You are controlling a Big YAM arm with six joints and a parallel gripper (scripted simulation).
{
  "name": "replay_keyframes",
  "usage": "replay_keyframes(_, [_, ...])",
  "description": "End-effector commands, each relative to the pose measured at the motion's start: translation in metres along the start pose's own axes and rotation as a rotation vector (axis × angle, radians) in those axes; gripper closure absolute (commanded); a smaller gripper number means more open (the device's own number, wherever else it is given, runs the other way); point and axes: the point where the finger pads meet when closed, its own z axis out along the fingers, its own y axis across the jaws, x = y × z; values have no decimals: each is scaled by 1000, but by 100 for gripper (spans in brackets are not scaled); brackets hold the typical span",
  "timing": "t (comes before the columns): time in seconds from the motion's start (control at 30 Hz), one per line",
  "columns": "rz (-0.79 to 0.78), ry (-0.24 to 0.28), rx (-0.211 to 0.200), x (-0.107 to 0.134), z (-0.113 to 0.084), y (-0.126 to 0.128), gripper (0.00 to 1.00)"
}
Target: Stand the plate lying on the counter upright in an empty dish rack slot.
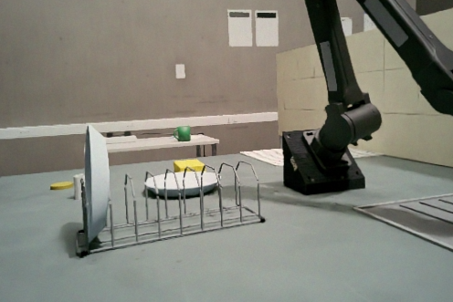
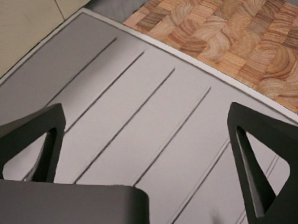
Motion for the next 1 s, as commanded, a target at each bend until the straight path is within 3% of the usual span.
replay_keyframes(0.0, [-3, -8, 2, -4, 0, -1, 0])
replay_keyframes(0.53, [-3, -8, 2, -4, 0, -1, 0])
replay_keyframes(0.57, [-11, -27, 8, -14, 2, -5, 0])
replay_keyframes(0.73, [-9, -21, 28, -17, 5, -16, 0])
replay_keyframes(0.97, [3, 17, 89, -10, 6, -42, 0])
